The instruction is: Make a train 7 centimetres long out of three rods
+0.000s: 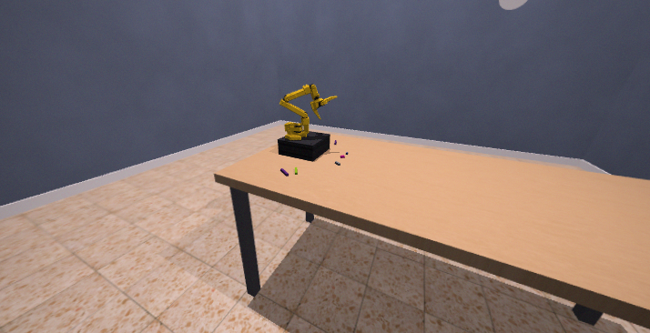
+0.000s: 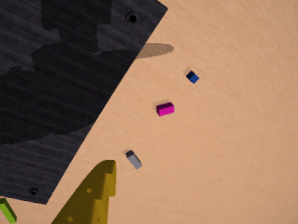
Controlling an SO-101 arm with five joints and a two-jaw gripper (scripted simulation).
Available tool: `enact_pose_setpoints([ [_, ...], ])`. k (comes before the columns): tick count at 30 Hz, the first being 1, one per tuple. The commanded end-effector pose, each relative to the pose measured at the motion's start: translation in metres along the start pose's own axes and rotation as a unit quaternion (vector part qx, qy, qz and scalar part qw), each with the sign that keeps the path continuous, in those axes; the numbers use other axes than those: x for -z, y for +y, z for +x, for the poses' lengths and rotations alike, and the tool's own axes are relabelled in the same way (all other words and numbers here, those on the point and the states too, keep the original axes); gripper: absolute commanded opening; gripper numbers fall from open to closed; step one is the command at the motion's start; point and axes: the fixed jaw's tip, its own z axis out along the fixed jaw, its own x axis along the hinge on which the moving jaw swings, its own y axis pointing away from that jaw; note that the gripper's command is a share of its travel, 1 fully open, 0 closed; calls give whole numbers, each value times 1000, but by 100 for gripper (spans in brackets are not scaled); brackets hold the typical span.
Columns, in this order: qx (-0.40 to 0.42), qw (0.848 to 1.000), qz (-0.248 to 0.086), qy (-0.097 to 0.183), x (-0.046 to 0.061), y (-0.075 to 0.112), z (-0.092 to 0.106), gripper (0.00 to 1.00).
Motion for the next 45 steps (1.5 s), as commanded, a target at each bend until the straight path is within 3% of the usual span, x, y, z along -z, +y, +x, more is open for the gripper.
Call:
enact_pose_setpoints([
  [1,-55,998,-7,19,-1,3,15,100],
  [11,-149,988,-5,46,0,6,36,100],
  [45,-162,986,-5,50,0,6,40,100],
])
